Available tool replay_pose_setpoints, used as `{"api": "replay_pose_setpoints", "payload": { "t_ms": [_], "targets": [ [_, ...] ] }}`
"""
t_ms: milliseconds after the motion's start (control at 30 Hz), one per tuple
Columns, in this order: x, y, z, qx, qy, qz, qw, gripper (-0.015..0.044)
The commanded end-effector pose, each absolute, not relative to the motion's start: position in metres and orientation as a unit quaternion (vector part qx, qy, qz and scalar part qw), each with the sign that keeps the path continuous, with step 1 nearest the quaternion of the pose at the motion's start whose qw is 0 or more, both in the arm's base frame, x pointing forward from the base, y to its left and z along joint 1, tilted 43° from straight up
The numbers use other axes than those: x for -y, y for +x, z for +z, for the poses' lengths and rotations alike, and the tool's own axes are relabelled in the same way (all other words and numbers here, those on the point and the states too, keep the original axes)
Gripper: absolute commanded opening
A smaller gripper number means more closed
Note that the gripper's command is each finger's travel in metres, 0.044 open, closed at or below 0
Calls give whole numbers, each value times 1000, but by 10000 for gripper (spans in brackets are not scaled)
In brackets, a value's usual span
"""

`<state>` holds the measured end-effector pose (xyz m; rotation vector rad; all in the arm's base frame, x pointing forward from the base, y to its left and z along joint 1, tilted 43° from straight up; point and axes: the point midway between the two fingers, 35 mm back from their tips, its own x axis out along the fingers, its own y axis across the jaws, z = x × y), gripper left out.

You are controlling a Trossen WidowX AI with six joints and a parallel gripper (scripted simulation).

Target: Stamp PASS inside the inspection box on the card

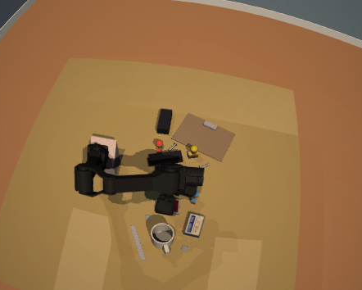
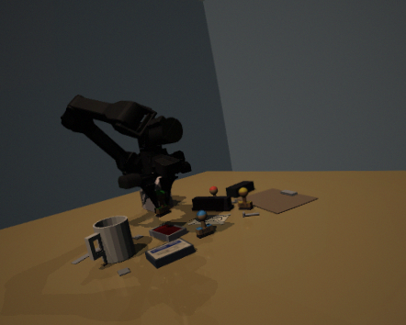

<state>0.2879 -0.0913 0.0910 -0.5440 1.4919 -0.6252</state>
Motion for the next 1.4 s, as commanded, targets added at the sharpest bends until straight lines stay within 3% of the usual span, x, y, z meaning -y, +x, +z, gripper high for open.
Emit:
{"api": "replay_pose_setpoints", "payload": {
  "t_ms": [0,1367],
  "targets": [
    [85,289,98,-656,-238,-277,660,0],
    [-5,324,19,-470,71,-531,702,0]
  ]
}}
